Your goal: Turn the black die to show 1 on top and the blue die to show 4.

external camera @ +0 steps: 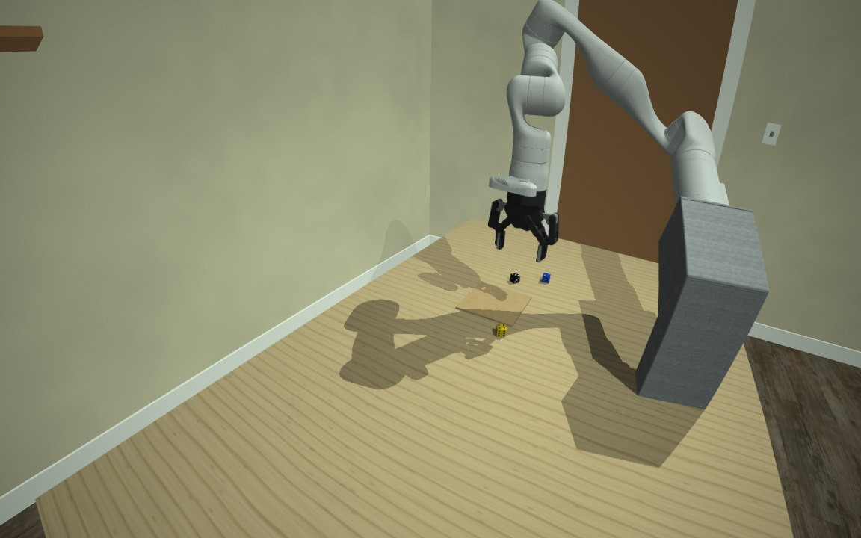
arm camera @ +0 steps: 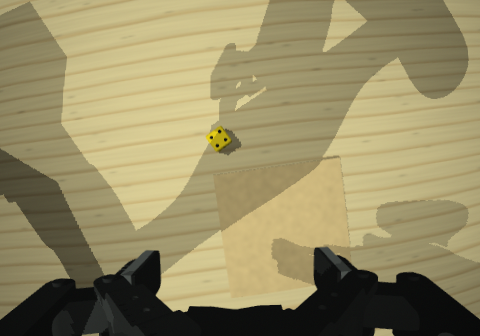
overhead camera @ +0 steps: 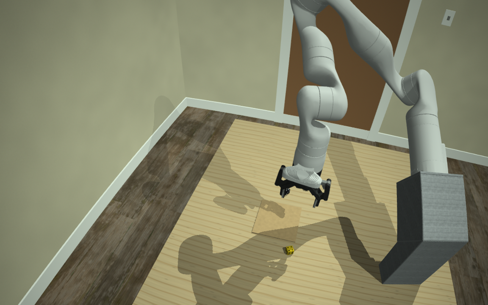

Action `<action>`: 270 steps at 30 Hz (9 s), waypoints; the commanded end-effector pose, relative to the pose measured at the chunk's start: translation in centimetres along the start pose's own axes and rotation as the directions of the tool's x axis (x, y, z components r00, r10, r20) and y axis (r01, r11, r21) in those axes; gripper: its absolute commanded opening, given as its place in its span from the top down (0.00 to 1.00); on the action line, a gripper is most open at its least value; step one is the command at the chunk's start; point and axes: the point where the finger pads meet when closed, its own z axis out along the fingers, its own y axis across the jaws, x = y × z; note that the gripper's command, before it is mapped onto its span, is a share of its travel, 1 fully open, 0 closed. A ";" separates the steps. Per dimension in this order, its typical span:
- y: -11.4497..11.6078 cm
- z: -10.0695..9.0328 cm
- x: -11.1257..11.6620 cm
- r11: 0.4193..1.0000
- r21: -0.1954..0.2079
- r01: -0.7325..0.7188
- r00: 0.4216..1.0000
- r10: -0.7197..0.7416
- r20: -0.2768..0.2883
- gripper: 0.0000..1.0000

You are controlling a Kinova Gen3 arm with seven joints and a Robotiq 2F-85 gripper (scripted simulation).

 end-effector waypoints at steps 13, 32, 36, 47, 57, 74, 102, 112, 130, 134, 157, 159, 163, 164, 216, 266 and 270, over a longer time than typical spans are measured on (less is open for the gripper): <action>6.3 0.6 -14.3 0.833 0.008 -0.554 0.833 0.554 0.000 0.00; 6.3 0.7 -14.6 0.824 0.009 -0.566 0.824 0.566 0.000 0.00; 6.3 0.7 -14.6 0.824 0.008 -0.566 0.824 0.566 0.000 0.00; 6.4 5.8 -14.5 0.824 0.009 -0.566 0.824 0.566 -0.001 0.65; 6.4 5.8 -14.5 0.824 0.009 -0.566 0.824 0.566 -0.001 0.65; 6.4 5.8 -14.5 0.824 0.009 -0.566 0.824 0.566 -0.001 0.65; 6.4 7.0 -14.5 0.824 0.009 -0.566 0.824 0.566 -0.001 0.65; 6.4 8.3 -14.5 0.824 0.009 -0.566 0.824 0.566 -0.001 0.65; 6.3 10.5 -14.5 0.824 0.009 -0.566 0.824 0.566 -0.001 0.65; 6.3 10.8 -14.5 0.824 0.009 -0.566 0.824 0.566 -0.001 0.65; 6.3 11.0 -14.5 0.824 0.009 -0.566 0.824 0.566 -0.001 0.65; 6.3 11.0 -14.5 0.824 0.009 -0.566 0.824 0.566 -0.001 0.65; 6.3 11.0 -14.5 0.824 0.009 -0.566 0.824 0.566 -0.001 0.65; 6.3 11.0 -14.5 0.824 0.009 -0.566 0.824 0.566 -0.001 0.65; 6.4 11.0 -14.4 0.824 0.009 -0.566 0.824 0.566 -0.001 0.65; 6.4 13.4 -14.4 0.824 0.009 -0.566 0.824 0.566 -0.001 0.65; 6.4 13.4 -14.4 0.824 0.009 -0.566 0.824 0.566 -0.001 0.65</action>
